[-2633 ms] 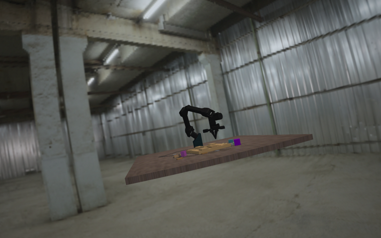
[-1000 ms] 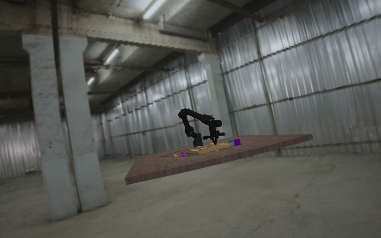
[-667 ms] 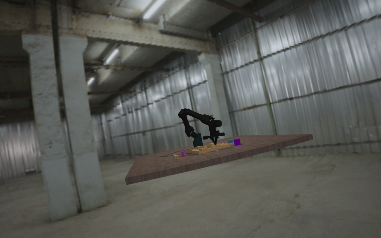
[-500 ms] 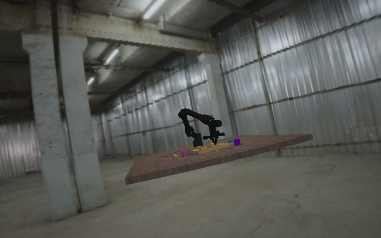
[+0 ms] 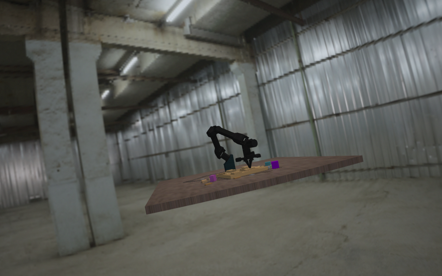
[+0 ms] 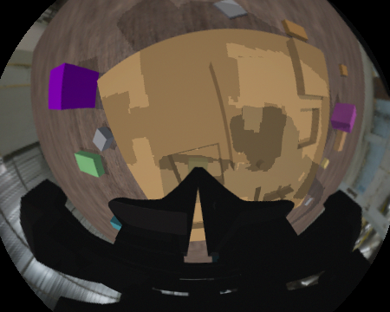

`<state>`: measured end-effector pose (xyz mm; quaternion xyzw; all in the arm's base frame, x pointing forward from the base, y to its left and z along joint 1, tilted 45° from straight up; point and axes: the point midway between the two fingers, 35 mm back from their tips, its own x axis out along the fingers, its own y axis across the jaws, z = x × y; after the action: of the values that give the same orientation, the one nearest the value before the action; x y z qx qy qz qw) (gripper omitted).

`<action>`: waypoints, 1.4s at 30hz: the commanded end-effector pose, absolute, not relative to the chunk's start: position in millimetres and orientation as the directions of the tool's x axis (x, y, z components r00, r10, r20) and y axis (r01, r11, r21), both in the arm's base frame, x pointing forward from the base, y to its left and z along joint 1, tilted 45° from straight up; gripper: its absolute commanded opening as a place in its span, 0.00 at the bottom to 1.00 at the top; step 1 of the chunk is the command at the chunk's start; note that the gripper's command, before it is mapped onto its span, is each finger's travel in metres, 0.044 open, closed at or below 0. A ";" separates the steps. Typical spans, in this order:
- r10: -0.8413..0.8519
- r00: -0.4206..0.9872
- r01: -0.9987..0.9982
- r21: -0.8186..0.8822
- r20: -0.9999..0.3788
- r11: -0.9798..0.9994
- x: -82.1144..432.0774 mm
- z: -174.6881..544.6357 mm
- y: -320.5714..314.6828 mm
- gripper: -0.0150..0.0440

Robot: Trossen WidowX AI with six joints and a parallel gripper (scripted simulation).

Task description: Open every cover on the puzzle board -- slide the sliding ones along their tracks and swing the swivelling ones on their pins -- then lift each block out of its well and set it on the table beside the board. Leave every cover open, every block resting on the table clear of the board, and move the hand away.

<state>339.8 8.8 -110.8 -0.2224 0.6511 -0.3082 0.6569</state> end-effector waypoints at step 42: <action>-0.696 -0.039 0.973 -0.187 -0.717 0.138 343.0 -86.2 34.0 0.50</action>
<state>339.9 26.5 -93.9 0.1643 0.3795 -0.6170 0.6696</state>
